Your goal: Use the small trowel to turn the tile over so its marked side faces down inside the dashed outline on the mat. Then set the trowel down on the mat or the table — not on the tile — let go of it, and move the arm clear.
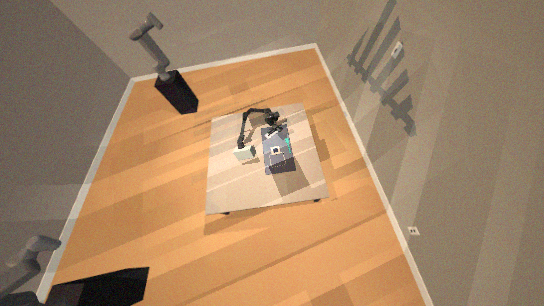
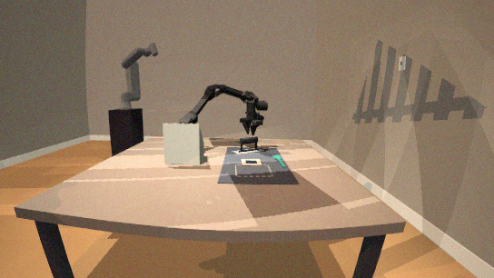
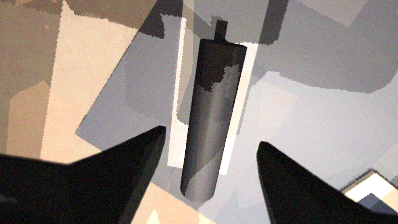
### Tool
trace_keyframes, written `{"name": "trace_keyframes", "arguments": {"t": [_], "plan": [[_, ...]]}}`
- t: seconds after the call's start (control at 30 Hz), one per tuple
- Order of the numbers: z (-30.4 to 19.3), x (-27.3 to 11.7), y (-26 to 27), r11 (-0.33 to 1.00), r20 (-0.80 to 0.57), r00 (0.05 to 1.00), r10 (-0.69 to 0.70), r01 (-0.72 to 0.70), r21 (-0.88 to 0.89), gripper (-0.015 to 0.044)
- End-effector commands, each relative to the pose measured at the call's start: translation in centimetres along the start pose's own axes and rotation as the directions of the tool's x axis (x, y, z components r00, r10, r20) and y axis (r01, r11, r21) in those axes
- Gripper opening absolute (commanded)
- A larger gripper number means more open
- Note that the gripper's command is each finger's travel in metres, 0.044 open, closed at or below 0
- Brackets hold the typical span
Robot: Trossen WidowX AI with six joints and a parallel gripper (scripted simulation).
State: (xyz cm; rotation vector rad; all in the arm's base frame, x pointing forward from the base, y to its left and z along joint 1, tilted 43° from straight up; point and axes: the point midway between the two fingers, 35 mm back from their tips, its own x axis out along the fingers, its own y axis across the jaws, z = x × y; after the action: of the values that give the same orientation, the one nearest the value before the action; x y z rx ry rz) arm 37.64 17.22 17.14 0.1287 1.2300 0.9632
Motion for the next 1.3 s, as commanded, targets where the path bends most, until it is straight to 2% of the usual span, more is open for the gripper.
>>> {"name": "trace_keyframes", "arguments": {"t": [0.0,0.87,1.0,1.27], "plan": [[0.0,0.5,0.1,1.000,-0.004,1.000,0.009,-0.009,0.008,0.0270],[0.1,4.3,0.3,1.000,-0.003,1.000,0.011,-0.011,0.007,0.0270],[0.1,4.3,0.3,1.000,-0.003,1.000,0.011,-0.011,0.007,0.0165],[0.1,4.3,0.3,1.000,-0.003,1.000,0.011,-0.011,0.007,0.0130]]}}
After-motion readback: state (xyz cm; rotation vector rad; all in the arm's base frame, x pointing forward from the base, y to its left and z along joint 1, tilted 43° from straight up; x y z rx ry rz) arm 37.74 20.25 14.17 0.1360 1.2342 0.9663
